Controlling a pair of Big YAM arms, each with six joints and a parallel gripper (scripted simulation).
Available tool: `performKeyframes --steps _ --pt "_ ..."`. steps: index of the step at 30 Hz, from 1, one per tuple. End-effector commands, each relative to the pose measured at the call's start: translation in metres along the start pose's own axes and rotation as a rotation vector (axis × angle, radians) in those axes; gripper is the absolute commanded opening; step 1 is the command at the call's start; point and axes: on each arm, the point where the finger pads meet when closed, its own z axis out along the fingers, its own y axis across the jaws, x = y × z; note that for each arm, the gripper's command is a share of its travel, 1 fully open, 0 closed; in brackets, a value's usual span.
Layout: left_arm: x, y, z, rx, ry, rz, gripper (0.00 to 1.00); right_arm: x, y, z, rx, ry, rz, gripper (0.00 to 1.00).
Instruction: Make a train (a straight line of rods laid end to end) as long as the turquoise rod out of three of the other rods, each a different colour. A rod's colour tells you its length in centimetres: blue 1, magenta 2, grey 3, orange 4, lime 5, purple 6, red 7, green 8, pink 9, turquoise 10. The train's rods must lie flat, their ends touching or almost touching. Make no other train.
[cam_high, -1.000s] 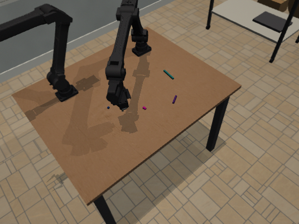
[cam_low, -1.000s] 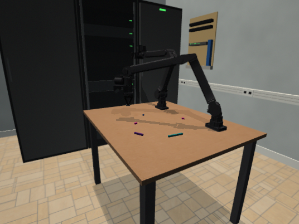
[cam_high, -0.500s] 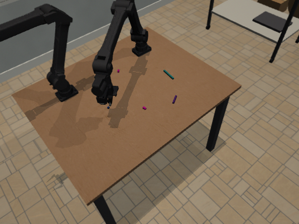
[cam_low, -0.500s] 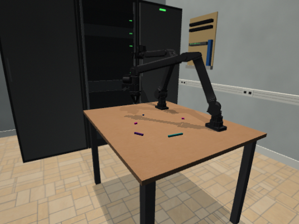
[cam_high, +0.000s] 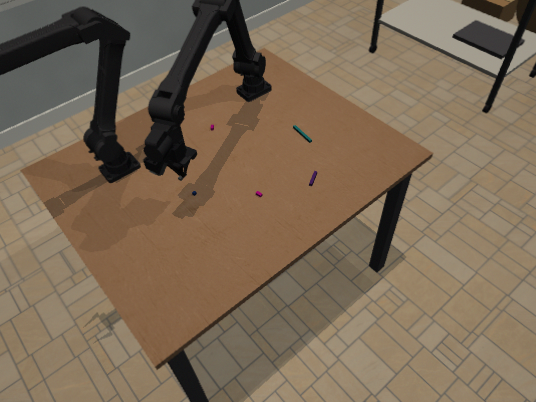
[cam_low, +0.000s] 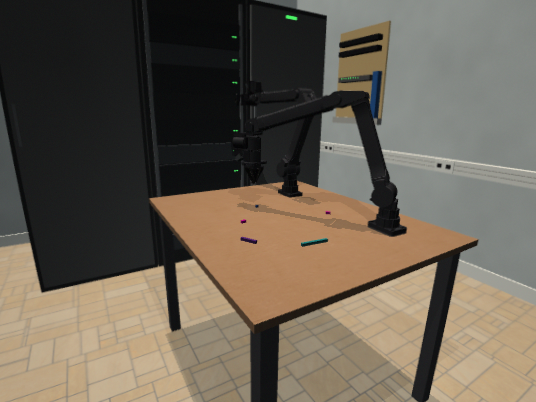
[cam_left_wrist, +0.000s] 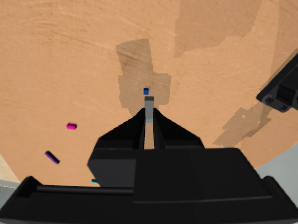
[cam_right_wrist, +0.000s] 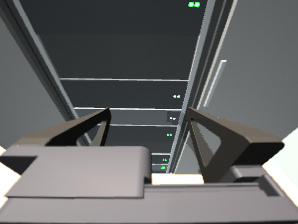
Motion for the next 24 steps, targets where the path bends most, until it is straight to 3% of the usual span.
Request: performKeyframes --steps 1,11,24 --pt "0.004 0.012 0.006 0.001 0.009 0.025 0.04 -0.012 -0.009 -0.004 0.019 -0.035 0.012 1.00" --pt "0.003 0.001 0.007 0.002 0.011 0.042 0.04 -0.012 -0.009 -0.004 0.019 -0.035 0.012 1.00" --pt "0.002 0.005 0.034 0.002 0.012 0.034 0.04 -0.012 -0.009 -0.004 0.019 -0.035 0.012 1.00"
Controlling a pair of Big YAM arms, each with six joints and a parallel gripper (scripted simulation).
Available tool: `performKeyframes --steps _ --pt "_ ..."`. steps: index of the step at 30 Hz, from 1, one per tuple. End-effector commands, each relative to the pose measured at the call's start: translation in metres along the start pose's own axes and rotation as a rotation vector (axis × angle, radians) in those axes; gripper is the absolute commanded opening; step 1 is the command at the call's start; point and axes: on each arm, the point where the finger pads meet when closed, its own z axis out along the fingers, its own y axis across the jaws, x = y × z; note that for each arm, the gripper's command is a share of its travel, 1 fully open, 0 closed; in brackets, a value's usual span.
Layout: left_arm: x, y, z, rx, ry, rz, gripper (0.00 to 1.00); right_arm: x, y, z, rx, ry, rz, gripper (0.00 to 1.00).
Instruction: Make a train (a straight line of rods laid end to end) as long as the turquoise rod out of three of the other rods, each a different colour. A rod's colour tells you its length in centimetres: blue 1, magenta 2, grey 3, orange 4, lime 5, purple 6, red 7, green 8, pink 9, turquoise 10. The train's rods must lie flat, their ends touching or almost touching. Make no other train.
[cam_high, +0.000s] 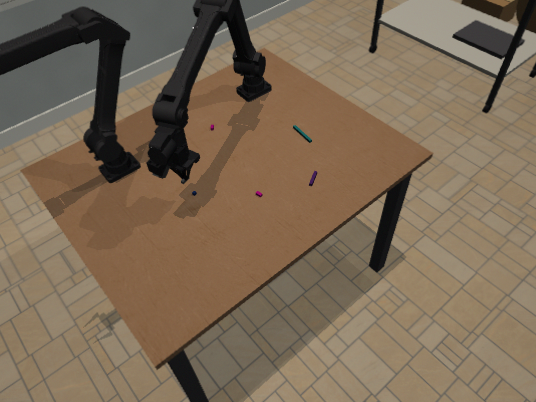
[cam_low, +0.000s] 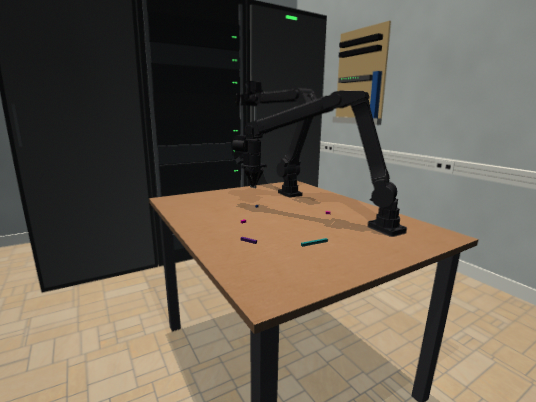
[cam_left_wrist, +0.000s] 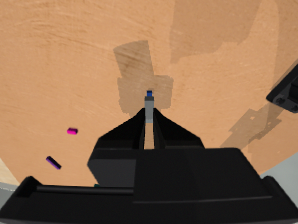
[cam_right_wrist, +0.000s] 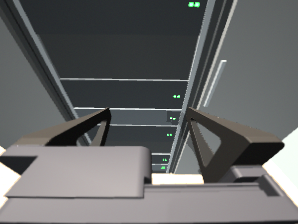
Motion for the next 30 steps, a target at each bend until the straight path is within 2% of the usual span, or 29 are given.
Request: performKeyframes --steps 1,15,30 --pt "0.000 -0.001 0.025 0.004 0.022 0.011 0.04 -0.012 -0.009 -0.004 0.019 -0.035 0.012 1.00" --pt "0.001 -0.001 0.081 0.005 0.023 0.010 0.04 -0.012 -0.009 -0.004 0.019 -0.035 0.012 1.00" --pt "0.003 -0.001 0.088 0.006 0.029 0.010 0.04 -0.012 -0.009 -0.004 0.019 -0.035 0.012 1.00"
